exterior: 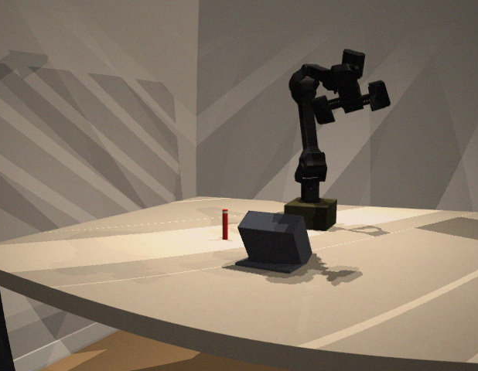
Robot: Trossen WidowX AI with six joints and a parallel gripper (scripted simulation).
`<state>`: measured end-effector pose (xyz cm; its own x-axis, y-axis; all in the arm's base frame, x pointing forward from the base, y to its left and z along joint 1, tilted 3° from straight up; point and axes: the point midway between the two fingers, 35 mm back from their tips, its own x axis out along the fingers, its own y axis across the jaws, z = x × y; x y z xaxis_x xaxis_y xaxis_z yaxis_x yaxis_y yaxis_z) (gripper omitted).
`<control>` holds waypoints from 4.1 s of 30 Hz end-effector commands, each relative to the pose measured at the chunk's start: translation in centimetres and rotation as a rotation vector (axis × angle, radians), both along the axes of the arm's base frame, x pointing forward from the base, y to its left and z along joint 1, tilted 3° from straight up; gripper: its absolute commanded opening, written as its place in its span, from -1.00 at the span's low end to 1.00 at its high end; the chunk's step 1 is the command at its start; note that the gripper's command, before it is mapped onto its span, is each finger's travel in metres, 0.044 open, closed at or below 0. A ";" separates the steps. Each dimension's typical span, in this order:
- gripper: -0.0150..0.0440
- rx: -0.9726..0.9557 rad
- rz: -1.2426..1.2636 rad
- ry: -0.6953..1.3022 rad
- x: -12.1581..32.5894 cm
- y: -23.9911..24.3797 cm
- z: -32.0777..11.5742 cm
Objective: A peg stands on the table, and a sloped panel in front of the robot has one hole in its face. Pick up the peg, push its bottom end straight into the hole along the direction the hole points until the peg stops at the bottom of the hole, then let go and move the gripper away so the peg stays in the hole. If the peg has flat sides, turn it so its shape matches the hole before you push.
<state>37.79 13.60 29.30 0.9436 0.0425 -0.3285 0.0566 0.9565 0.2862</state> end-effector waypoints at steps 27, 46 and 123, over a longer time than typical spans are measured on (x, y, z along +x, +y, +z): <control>1.00 0.338 -0.428 0.312 2.4 -12.4 -7.5; 1.00 0.631 -0.807 0.466 0.6 -20.4 -12.4; 1.00 1.419 -1.902 0.596 -11.2 -33.6 -24.5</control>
<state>26.71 -20.12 5.43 0.0805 -0.0361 -0.9961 0.5248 -0.8481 0.0731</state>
